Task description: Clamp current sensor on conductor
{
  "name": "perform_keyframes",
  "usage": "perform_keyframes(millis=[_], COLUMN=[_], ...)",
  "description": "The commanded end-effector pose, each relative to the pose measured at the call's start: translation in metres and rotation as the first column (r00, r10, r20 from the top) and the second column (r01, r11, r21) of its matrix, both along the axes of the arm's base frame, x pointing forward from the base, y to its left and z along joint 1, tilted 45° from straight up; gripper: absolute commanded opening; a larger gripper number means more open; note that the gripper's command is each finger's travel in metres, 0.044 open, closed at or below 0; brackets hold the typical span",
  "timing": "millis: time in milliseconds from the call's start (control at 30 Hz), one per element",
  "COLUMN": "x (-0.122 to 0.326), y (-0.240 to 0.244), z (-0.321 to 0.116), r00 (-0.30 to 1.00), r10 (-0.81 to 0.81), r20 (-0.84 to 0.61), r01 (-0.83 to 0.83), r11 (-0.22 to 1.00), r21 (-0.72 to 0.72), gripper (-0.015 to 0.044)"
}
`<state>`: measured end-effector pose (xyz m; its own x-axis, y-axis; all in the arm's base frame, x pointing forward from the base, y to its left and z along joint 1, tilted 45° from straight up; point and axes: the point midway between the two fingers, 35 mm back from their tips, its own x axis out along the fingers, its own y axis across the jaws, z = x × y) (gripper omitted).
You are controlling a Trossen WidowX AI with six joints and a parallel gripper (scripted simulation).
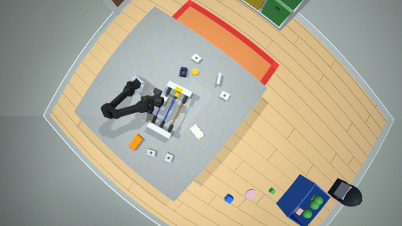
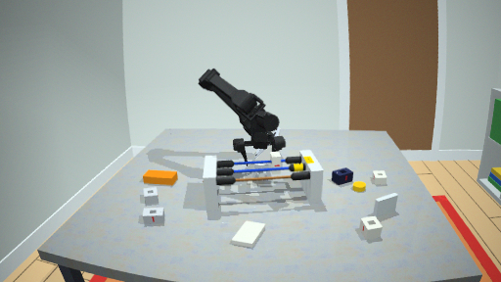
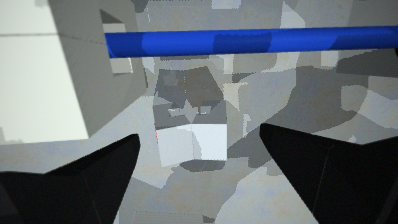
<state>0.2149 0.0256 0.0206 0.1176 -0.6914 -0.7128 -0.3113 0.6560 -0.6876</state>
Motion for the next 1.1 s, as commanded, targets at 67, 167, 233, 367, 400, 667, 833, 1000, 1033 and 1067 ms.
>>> perform_keyframes(millis=[67,167,233,367,400,667,833,1000,1033,1067], x=[0.000,0.000,0.000,0.000,0.000,0.000,0.001,-0.001,-0.001,-0.002], y=[0.000,0.000,0.000,0.000,0.000,0.002,0.017,0.036,0.040,0.043], z=[0.000,0.000,0.000,0.000,0.000,0.002,0.014,0.031,0.035,0.039], r00=[1.000,1.000,1.000,1.000,1.000,1.000,1.000,1.000,1.000,1.000], r10=[0.000,0.000,0.000,0.000,0.000,0.000,0.003,0.005,0.005,0.006], r20=[0.000,0.000,0.000,0.000,0.000,0.000,-0.003,-0.006,-0.007,-0.007], r01=[0.000,0.000,0.000,0.000,0.000,0.000,-0.003,-0.005,-0.005,-0.006], r11=[1.000,1.000,1.000,1.000,1.000,1.000,1.000,1.000,1.000,1.000], r21=[0.000,0.000,0.000,0.000,0.000,0.001,0.005,0.007,0.006,0.006], gripper=[0.0361,0.0302,0.0289,0.0262,0.0255,0.0163,0.0032,0.0000,0.0000,0.0000])
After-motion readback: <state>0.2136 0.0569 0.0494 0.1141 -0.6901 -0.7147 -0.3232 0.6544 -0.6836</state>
